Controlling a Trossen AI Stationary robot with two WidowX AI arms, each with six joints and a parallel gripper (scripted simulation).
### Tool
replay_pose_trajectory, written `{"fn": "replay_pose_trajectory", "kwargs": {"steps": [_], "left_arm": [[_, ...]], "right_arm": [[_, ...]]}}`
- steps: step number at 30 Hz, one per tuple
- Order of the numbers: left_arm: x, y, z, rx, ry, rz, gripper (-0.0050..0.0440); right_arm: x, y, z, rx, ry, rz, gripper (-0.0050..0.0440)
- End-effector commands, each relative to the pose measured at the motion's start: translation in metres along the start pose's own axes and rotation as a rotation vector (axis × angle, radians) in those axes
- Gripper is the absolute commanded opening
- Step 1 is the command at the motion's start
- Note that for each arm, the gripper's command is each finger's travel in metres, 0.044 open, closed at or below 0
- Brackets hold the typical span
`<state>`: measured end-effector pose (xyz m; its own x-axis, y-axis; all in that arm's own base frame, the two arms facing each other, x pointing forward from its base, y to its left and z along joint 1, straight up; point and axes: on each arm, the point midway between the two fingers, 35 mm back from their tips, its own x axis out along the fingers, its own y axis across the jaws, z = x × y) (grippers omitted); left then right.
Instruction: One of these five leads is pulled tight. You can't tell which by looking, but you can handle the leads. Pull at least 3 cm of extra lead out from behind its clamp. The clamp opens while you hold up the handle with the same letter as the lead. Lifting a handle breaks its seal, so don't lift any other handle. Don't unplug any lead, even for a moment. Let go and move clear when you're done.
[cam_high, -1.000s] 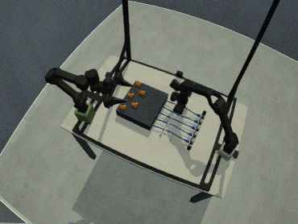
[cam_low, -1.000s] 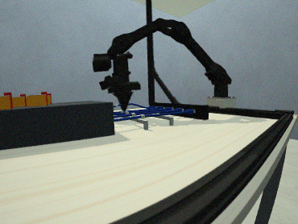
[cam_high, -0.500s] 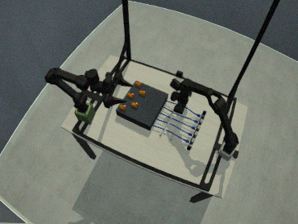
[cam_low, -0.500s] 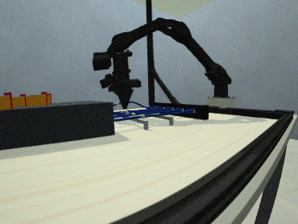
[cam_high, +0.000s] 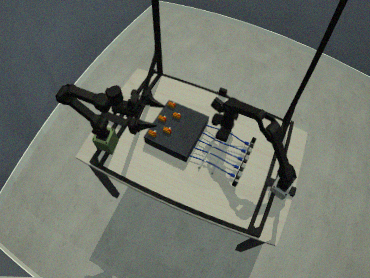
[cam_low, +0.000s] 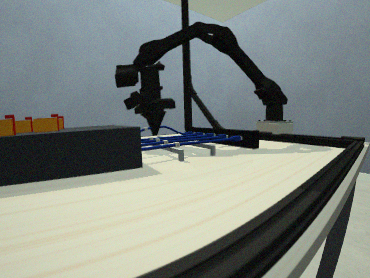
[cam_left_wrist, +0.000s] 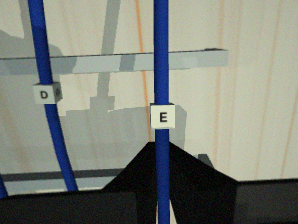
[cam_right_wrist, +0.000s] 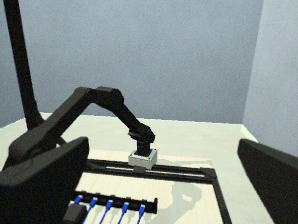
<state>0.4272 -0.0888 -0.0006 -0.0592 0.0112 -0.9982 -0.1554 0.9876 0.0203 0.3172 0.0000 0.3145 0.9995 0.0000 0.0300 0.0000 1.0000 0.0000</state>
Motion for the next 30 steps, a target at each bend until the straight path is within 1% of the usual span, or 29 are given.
{"fn": "replay_pose_trajectory", "kwargs": {"steps": [1, 15, 16, 30], "left_arm": [[0.0178, -0.0016, 0.0043, 0.000, -0.017, -0.006, -0.0050], [0.0178, -0.0016, 0.0043, 0.000, -0.017, -0.006, -0.0050], [0.0178, -0.0016, 0.0043, -0.001, -0.049, -0.018, -0.0050], [0.0178, -0.0016, 0.0043, -0.001, -0.049, -0.018, -0.0050]], "right_arm": [[-0.0011, 0.0000, 0.0080, 0.000, -0.019, 0.000, 0.0440], [-0.0011, 0.0000, 0.0080, 0.000, -0.019, 0.000, 0.0440], [-0.0011, 0.0000, 0.0079, 0.000, -0.019, 0.000, 0.0440], [-0.0011, 0.0000, 0.0079, 0.000, -0.019, 0.000, 0.0440]]}}
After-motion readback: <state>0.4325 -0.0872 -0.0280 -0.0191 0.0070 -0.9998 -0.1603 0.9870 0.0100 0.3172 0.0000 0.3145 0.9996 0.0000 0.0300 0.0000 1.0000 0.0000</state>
